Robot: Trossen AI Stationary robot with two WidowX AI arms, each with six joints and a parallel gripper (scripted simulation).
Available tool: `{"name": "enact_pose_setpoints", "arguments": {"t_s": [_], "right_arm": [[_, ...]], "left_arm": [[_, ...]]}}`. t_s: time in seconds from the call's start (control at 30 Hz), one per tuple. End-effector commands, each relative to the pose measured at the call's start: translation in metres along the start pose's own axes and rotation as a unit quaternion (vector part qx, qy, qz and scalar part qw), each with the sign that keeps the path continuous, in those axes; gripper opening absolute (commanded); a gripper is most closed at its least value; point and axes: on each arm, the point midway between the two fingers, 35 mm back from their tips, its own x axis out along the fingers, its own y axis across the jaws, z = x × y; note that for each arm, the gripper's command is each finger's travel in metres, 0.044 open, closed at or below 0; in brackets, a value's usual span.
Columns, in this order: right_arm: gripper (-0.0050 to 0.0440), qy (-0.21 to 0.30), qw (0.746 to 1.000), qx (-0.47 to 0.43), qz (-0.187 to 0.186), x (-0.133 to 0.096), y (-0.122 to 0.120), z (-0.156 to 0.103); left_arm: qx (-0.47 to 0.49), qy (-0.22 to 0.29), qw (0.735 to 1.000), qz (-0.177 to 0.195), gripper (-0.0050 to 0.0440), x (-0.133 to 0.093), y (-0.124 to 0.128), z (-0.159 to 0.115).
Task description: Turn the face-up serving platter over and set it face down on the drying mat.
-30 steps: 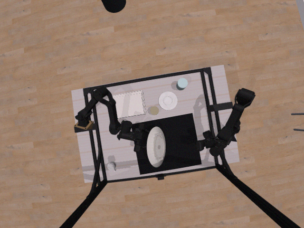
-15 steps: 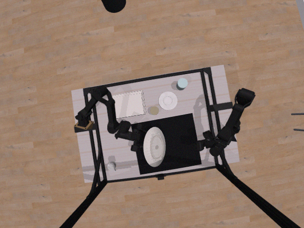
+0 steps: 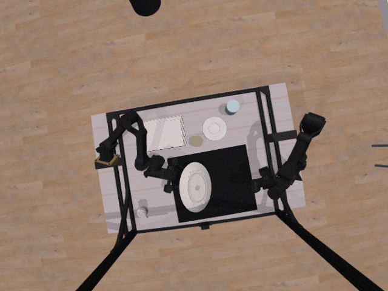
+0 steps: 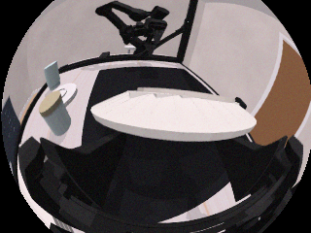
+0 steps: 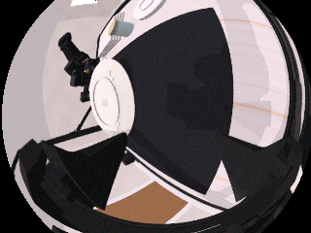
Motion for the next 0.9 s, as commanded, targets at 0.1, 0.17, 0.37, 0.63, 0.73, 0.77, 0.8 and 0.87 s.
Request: {"name": "enact_pose_setpoints", "arguments": {"t_s": [0.1,0.17,0.37,0.63,0.73,0.77,0.8,0.87], "right_arm": [[0.0440,-0.002,1.000,0.002,0.000,0.000,0.000,0.001],[0.0440,-0.002,1.000,0.002,0.000,0.000,0.000,0.001],[0.0440,-0.002,1.000,0.002,0.000,0.000,0.000,0.001],[0.0440,-0.002,1.000,0.002,0.000,0.000,0.000,0.001],[0.0440,-0.002,1.000,0.002,0.000,0.000,0.000,0.001],[0.0440,-0.002,1.000,0.002,0.000,0.000,0.000,0.001],[0.0440,-0.002,1.000,0.002,0.000,0.000,0.000,0.001],[0.0440,-0.002,1.000,0.002,0.000,0.000,0.000,0.001]], "left_arm": [[0.013,0.009,1.000,0.002,0.0440,-0.002,-0.001,-0.009],[0.013,0.009,1.000,0.002,0.0440,-0.002,-0.001,-0.011],[0.013,0.009,1.000,0.002,0.0440,-0.002,-0.001,-0.017],[0.026,0.022,0.999,0.005,0.0440,-0.003,0.000,-0.026],[0.026,0.022,0.999,0.005,0.0440,-0.002,0.000,-0.030],[0.026,0.022,0.999,0.005,0.0440,-0.002,0.000,-0.032],[0.026,0.022,0.999,0.005,0.0440,-0.002,0.000,-0.033],[0.031,0.027,0.999,0.006,0.0440,-0.002,0.000,-0.033]]}}
